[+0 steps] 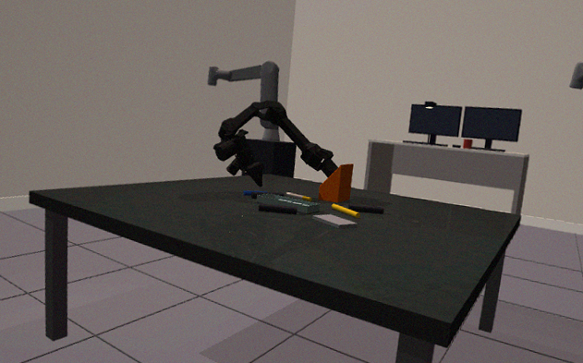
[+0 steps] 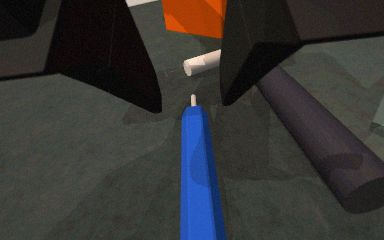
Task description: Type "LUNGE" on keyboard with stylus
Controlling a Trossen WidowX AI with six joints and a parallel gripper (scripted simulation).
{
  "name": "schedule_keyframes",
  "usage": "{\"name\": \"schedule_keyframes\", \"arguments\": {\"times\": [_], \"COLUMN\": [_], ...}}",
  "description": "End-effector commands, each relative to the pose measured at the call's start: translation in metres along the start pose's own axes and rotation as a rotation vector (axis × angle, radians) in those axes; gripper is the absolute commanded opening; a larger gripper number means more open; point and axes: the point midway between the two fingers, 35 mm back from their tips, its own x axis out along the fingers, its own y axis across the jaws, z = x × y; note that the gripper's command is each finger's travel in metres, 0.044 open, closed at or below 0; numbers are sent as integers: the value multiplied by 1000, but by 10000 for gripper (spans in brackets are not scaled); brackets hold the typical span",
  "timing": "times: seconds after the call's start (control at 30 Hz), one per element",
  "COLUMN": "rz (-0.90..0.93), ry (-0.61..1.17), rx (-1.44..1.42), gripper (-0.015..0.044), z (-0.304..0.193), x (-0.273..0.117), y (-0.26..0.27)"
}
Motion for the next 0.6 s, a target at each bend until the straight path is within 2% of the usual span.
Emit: {"name": "schedule_keyframes", "arguments": {"times": [0.0,0.57], "rz": [-5,-6], "ry": [2,2], "rx": [-5,-5], "gripper": [150,150], "z": [1,6], "x": [4,14], "y": [0,0]}}
